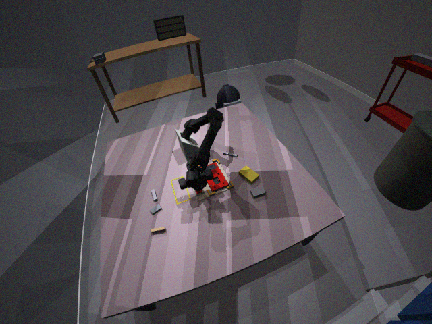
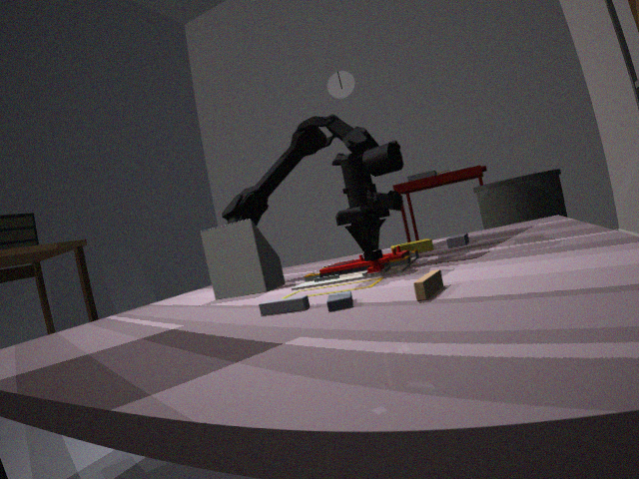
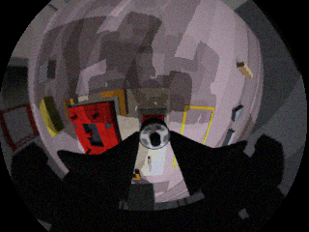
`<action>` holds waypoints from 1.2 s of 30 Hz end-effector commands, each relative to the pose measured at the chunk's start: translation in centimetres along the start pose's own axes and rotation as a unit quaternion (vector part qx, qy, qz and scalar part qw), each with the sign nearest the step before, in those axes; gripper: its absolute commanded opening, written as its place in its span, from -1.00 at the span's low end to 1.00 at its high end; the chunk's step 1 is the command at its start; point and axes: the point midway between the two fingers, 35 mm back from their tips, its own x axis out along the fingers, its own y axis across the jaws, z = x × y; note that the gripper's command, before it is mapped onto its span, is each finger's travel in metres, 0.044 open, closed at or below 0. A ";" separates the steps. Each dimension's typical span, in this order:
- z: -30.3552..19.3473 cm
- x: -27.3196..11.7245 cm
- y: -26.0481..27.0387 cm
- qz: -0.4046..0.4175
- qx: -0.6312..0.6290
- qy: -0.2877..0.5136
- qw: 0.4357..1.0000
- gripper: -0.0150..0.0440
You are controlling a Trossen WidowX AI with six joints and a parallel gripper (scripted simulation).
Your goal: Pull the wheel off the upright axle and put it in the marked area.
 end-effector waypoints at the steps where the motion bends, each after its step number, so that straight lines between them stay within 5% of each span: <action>1: -0.1 -0.9 -0.2 -0.001 0.006 -0.004 1.000 -0.49; 36: -0.1 -2.0 -0.2 0.000 0.007 -0.005 1.000 -0.49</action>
